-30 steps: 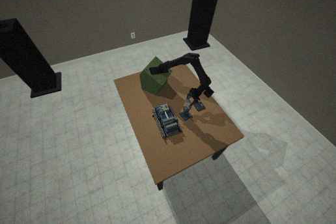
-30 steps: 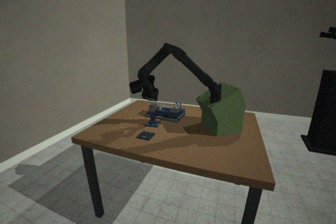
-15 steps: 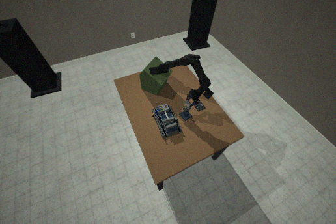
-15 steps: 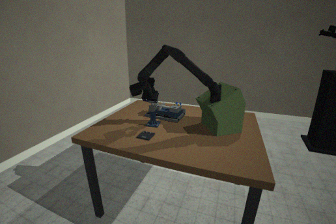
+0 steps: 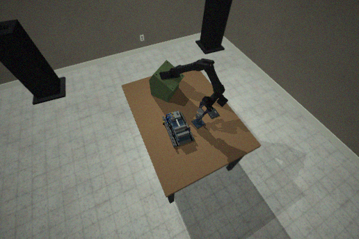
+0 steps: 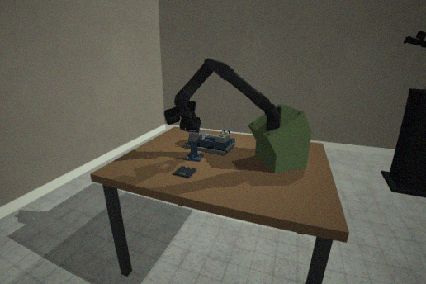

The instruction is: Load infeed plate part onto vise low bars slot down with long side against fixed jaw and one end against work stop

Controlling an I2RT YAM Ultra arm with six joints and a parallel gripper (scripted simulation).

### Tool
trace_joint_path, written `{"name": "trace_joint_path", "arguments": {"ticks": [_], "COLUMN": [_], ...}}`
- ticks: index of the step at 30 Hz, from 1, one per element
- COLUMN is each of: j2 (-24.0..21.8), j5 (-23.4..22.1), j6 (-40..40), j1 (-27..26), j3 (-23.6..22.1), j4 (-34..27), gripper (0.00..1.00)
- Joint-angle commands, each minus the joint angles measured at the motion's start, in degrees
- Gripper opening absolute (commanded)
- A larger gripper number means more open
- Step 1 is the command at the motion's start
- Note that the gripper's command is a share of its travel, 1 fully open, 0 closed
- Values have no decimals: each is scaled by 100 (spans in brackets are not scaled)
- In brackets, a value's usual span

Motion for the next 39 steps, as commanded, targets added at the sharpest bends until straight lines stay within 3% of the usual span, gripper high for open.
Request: {"name": "trace_joint_path", "arguments": {"ticks": [1,39], "j2": [-74,99], "j5": [218,222], "j6": [46,66], "j1": [-10,27], "j3": [-113,-57], "j4": [28,189], "gripper": [0,0]}}
